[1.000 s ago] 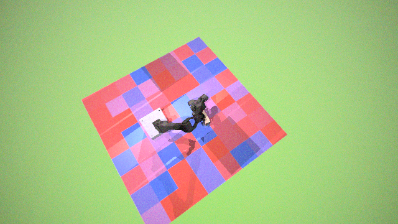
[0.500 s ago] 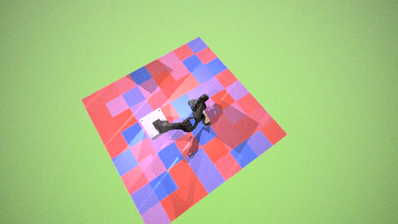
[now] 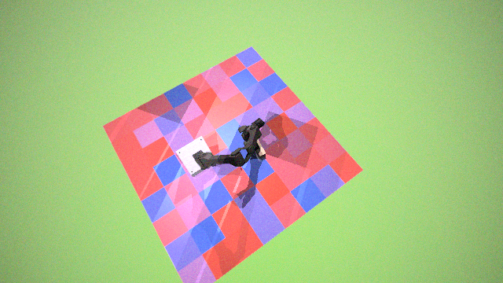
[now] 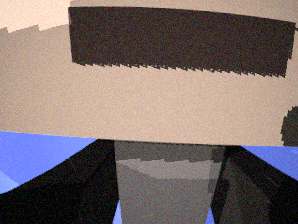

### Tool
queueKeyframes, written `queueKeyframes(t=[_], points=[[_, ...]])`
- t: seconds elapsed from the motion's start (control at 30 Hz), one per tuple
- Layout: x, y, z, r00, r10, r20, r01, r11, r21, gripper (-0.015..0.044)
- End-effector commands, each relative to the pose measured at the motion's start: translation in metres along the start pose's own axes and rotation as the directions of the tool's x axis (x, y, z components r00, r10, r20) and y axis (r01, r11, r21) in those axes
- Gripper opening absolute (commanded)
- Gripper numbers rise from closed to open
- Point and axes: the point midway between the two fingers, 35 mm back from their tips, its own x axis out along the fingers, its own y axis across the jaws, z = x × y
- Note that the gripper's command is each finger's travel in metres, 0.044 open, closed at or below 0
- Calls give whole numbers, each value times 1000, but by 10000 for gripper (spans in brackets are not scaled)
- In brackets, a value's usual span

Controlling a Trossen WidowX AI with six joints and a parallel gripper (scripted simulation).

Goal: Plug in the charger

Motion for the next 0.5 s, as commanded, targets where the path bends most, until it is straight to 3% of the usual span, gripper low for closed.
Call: queueKeyframes(t=[0.0, 0.47], points=[[-2, -1, 11, 1000, 4, 28, -4, 1000, 23, 0], [-2, -1, 10, 1000, 4, 28, -4, 1000, 23, 0]])
